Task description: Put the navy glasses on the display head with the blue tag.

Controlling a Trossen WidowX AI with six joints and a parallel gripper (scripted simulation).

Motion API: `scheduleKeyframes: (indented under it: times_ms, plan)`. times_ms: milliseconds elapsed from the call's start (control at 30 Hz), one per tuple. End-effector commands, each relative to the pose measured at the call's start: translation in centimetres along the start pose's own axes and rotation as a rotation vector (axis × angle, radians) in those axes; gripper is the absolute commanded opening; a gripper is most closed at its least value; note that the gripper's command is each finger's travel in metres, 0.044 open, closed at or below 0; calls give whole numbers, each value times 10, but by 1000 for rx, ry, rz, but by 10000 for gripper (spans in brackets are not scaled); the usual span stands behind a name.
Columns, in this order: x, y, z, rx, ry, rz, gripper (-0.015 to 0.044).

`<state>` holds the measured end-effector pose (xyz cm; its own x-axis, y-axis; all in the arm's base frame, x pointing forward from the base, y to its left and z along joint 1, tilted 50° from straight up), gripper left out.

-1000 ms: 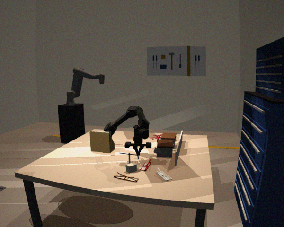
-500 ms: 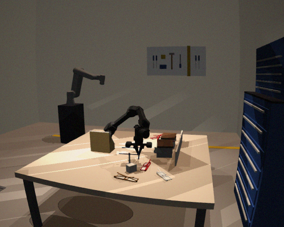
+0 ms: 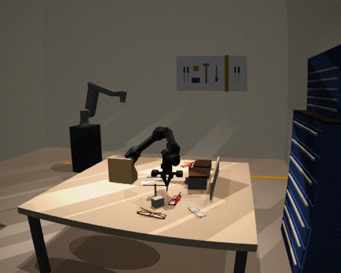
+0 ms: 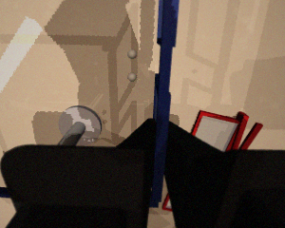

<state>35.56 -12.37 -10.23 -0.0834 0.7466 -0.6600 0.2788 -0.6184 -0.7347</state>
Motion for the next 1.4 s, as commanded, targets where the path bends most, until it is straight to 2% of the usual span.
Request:
scheduleKeyframes:
  times_ms: [0, 900, 1367]
  plan:
    - [-3, -2, -2, -1, 10, 2, 0]
    - [-4, 5, -3, -1, 10, 2, 0]
    - [-60, 10, -2, 0, 9, 5, 0]
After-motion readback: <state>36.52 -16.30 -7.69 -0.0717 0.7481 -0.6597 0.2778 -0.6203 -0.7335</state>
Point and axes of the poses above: the point midway between the two fingers, 35 mm back from their tips, its own x axis out along the fingers, its own z axis across the jaws, y = z × x, the point moved 7 cm from there along -x, back along the fingers, and after that the axes turned 1 degree about -x, right-handed, at the moved point
